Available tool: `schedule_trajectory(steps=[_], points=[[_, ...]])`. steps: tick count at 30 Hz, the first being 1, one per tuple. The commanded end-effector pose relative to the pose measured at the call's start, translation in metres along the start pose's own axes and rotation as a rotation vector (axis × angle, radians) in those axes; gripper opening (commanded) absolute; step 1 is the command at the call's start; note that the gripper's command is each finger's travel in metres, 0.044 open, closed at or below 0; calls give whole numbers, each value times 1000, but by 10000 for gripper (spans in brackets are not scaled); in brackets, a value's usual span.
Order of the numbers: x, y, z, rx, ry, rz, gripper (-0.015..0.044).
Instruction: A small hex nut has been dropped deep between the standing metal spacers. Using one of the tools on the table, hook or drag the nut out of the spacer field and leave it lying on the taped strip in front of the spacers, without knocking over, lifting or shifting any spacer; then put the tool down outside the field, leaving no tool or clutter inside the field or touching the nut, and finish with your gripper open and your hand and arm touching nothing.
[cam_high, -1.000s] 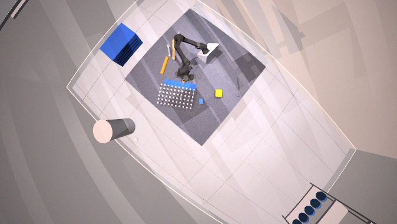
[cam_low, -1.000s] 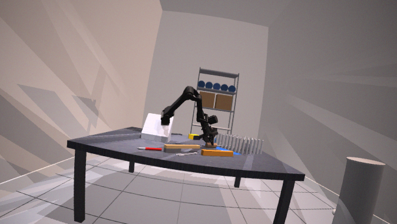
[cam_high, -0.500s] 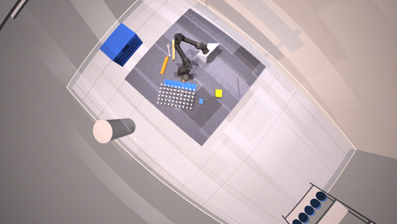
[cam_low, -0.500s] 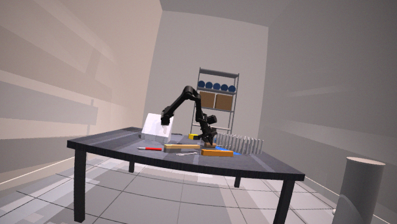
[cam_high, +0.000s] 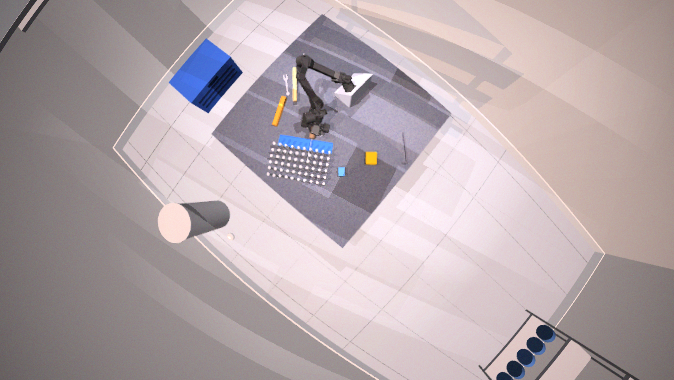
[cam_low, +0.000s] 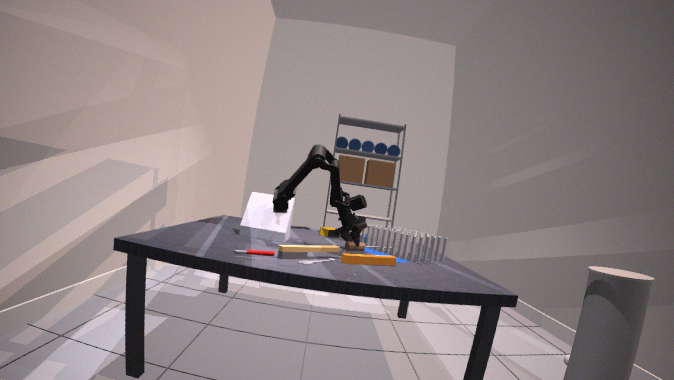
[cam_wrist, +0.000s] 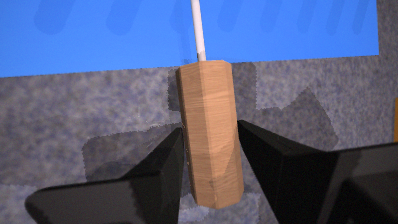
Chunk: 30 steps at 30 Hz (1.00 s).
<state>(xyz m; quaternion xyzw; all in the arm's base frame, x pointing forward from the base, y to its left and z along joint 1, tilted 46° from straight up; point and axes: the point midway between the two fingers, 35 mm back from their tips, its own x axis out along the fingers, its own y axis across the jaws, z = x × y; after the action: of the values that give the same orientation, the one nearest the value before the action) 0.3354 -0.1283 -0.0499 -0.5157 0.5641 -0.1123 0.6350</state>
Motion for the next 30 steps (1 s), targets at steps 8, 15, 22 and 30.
schedule_trajectory(steps=[8, 15, 22, 30], points=[[-3, 0, -8, -4, 1, -2, 0], [-5, 0, -12, -4, 2, -2, 0], [-6, 0, -16, -4, 2, -1, 0], [-8, 0, -21, -4, 3, -1, 0]])
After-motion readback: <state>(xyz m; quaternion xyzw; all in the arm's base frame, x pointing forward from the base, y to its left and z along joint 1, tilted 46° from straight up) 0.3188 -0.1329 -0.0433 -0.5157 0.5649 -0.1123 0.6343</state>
